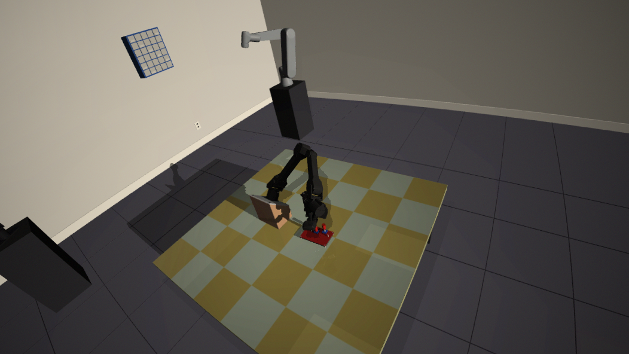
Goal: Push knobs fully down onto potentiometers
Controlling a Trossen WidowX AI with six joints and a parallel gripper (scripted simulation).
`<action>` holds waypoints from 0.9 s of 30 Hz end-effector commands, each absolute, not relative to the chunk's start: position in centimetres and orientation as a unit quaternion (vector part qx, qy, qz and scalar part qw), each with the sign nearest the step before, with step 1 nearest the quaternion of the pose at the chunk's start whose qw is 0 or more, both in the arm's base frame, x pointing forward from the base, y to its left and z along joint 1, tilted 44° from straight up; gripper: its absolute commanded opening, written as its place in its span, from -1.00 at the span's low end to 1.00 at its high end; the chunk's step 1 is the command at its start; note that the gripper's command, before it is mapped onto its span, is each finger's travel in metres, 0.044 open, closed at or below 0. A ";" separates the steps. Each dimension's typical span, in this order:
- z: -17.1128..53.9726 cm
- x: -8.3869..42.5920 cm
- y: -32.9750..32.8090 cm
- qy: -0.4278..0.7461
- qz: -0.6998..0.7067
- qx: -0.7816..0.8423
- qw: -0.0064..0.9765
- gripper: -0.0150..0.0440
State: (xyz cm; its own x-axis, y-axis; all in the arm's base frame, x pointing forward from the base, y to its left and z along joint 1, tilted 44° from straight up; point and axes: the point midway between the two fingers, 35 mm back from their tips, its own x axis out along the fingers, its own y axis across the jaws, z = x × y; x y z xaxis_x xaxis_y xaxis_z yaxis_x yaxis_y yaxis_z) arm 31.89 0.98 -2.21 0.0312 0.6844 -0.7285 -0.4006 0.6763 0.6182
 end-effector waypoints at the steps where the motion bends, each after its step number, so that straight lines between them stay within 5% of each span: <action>1: -2.7 32.0 1.7 0.581 0.390 0.119 0.705 -0.49; 20: -0.9 31.9 -0.1 0.581 0.390 0.119 0.705 -0.49; 27: -1.3 31.9 0.2 0.581 0.389 0.123 0.704 0.13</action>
State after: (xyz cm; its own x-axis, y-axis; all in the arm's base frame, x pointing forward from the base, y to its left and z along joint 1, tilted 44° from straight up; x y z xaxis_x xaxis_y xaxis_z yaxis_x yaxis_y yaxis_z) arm 31.90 0.18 -1.20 0.0230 0.6903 -0.7231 -0.4066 0.6673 0.6240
